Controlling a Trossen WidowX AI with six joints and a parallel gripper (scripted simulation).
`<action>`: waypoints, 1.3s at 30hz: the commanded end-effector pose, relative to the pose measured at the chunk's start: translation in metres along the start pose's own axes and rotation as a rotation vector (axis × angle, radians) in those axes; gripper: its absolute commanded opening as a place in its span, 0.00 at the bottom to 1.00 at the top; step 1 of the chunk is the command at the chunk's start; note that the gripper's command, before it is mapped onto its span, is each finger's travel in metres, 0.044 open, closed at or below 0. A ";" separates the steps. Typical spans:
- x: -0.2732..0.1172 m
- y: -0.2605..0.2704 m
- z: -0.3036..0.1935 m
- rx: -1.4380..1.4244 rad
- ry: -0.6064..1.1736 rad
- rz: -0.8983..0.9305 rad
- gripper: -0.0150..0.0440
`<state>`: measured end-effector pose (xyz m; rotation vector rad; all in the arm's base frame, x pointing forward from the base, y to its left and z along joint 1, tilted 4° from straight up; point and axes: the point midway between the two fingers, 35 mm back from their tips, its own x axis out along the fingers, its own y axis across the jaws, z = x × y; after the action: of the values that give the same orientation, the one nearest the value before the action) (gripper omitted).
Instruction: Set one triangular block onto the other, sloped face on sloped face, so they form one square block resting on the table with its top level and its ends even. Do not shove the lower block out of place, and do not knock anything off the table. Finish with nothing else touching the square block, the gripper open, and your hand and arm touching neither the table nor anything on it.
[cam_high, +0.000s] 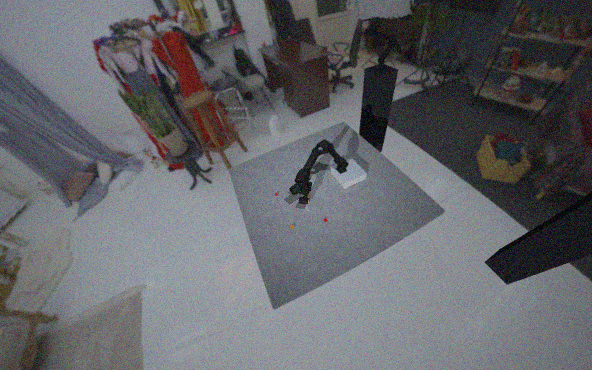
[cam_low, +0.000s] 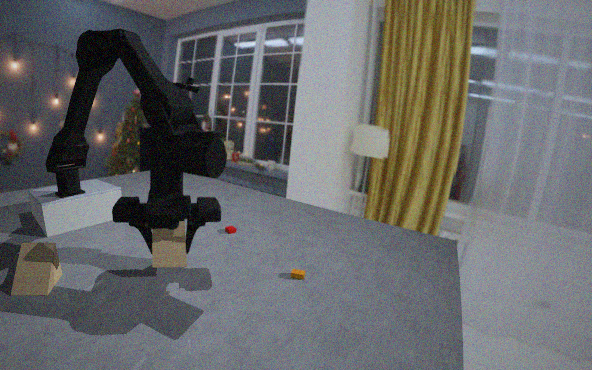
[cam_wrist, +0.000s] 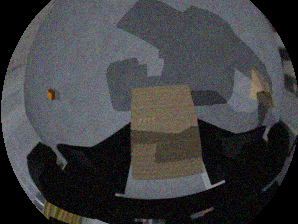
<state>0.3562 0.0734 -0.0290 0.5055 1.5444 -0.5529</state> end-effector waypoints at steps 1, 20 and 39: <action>-0.005 0.002 0.001 0.000 -0.006 0.007 0.25; -0.002 0.000 0.000 -0.066 -0.001 0.001 0.25; -0.001 0.001 0.000 -0.553 -0.004 -0.001 0.25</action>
<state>0.3566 0.0744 -0.0272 0.1424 1.6076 -0.1726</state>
